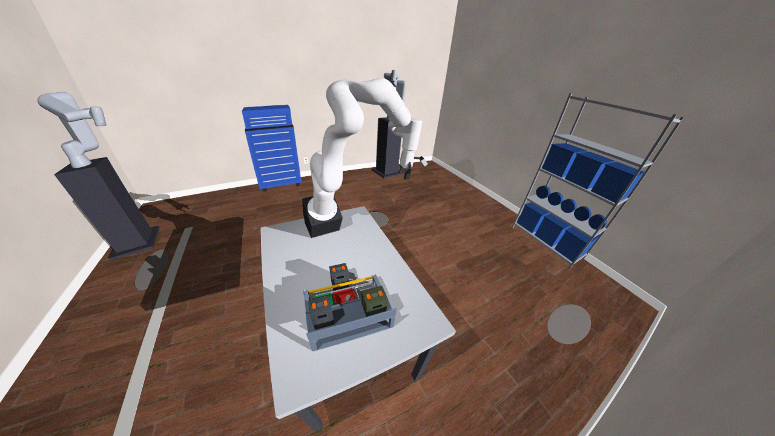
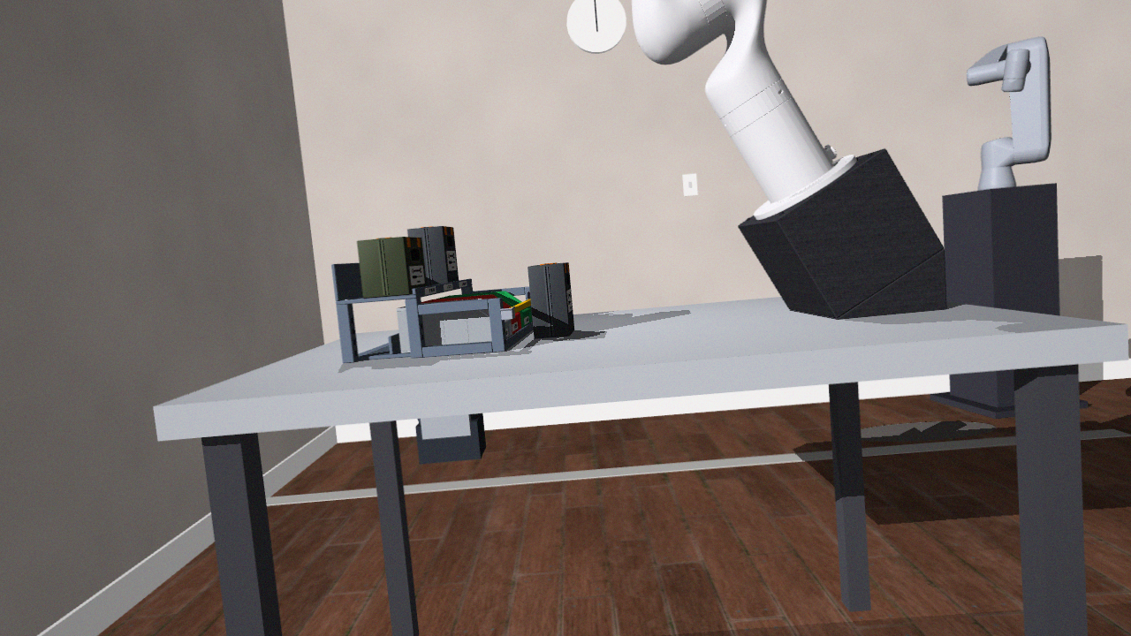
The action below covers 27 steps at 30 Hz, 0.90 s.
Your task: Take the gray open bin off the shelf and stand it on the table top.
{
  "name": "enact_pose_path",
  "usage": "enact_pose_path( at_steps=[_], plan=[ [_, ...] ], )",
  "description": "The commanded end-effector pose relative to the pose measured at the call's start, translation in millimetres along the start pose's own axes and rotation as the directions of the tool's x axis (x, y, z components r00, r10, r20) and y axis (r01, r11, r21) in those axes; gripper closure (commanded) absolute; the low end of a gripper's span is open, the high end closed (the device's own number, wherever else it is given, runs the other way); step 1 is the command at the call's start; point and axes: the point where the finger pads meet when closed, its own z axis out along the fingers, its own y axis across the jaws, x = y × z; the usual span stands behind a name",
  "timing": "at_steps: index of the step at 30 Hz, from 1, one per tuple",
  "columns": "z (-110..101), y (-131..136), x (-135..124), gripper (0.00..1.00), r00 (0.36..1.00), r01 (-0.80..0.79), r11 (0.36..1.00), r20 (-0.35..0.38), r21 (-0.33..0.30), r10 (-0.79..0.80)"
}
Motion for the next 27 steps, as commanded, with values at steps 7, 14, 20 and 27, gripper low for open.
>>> enact_pose_path(
  at_steps=[7, 14, 20, 27],
  plan=[
    [4.3, 9.2, 2.7, 0.00, 0.999, -0.032, 0.999, 0.015, -0.002, 0.032],
    [30.1, 57.2, 7.2, 0.00, 0.999, -0.032, 0.999, 0.015, -0.002, 0.032],
    [30.1, 57.2, 7.2, 0.00, 0.999, -0.032, 0.999, 0.015, -0.002, 0.032],
    [35.0, 66.6, 5.3, 0.00, 0.997, -0.067, 0.998, 0.033, -0.006, 0.067]
  ],
)
